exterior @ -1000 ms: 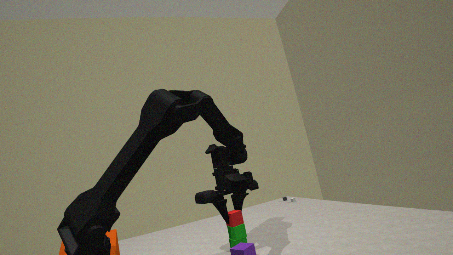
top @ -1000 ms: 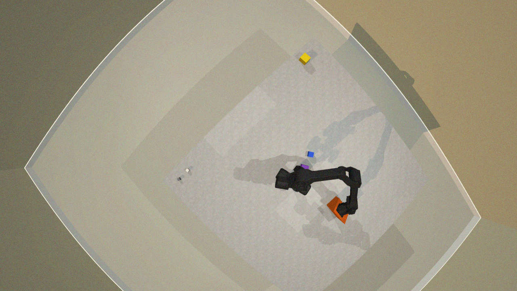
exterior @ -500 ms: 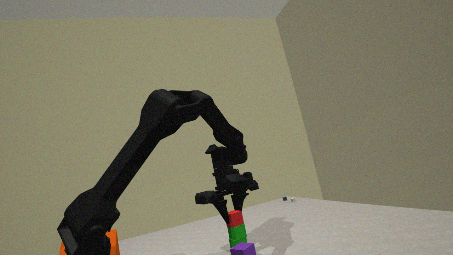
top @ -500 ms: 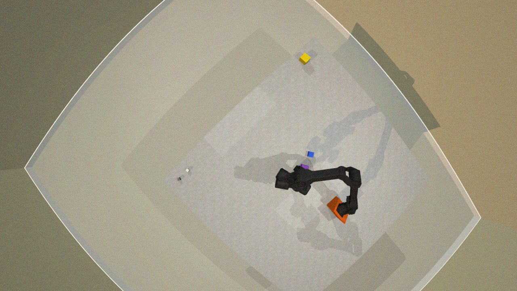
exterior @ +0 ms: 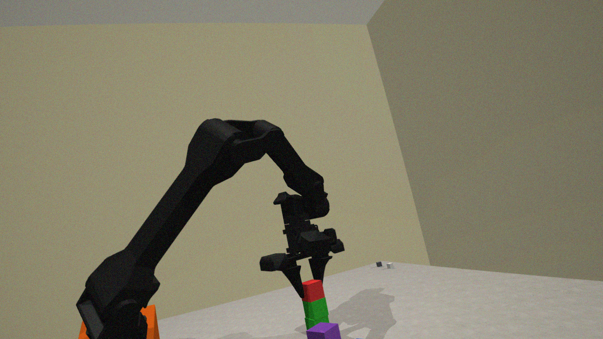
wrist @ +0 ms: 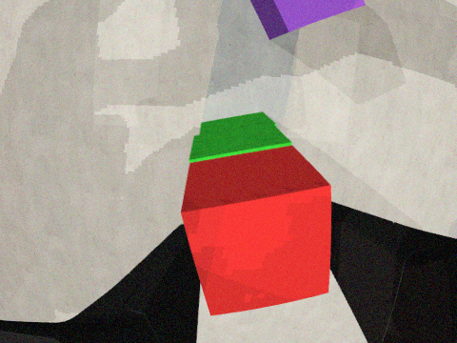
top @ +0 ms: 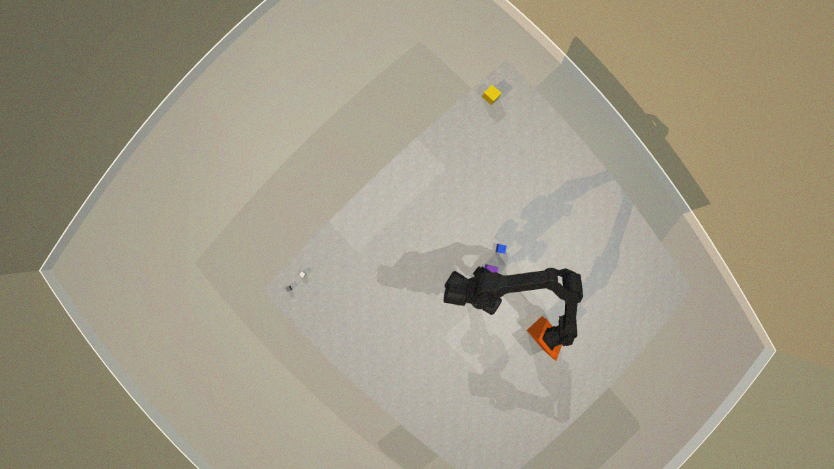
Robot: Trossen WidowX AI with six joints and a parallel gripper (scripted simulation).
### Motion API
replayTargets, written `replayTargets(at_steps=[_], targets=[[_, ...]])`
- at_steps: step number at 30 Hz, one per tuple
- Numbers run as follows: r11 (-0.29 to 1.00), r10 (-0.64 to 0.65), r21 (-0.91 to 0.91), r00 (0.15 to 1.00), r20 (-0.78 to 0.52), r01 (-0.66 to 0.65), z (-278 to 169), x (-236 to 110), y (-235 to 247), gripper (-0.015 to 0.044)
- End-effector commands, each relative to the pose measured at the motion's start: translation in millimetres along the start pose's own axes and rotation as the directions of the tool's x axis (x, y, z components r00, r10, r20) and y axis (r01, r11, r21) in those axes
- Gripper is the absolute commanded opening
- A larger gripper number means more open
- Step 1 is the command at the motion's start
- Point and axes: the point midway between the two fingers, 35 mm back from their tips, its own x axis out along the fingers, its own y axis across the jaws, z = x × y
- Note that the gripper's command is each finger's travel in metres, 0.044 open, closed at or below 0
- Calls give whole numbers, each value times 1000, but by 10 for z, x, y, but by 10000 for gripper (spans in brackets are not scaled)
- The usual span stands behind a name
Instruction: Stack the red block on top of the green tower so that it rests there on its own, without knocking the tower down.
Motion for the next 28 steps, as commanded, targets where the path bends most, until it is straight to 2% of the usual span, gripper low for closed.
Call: replayTargets(at_steps=[1,7,28], targets=[[1000,-2,-1,1000,0,2,0,4,-4,289],[1000,-2,-1,1000,0,2,0,4,-4,440],[1000,-2,-1,1000,0,2,0,4,-4,440]])
